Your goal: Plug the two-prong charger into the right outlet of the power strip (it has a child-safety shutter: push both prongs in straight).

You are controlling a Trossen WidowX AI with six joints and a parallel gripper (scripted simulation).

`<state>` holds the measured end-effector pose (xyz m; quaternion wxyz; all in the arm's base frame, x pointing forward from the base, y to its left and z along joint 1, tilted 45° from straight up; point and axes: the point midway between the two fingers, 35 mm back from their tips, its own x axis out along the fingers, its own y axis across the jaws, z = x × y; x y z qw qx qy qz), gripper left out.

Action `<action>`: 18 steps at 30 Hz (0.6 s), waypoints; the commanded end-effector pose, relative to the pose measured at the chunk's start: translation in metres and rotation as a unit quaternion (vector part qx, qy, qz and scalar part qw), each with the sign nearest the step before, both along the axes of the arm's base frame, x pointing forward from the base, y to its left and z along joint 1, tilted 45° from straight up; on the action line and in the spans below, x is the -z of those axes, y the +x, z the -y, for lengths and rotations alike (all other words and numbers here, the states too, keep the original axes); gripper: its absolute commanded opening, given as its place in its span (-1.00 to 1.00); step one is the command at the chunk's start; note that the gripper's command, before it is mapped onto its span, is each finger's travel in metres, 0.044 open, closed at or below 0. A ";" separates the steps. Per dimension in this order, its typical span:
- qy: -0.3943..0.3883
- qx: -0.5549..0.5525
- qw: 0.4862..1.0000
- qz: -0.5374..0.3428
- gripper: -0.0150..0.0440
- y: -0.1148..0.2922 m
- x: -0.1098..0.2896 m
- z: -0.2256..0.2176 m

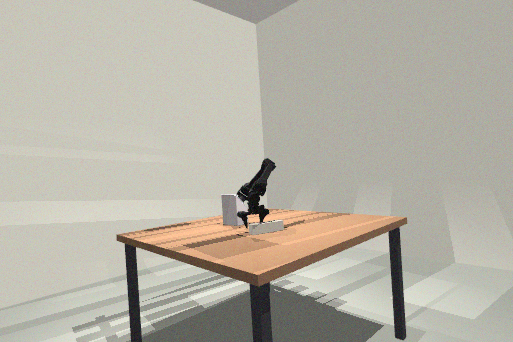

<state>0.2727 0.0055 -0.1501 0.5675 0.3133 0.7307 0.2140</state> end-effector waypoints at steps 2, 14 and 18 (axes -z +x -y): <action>-0.002 -0.003 1.000 0.000 1.00 -0.007 -0.002 -0.001; -0.001 0.004 1.000 0.003 1.00 -0.012 -0.004 -0.001; -0.028 0.080 0.993 0.081 1.00 0.000 -0.018 0.020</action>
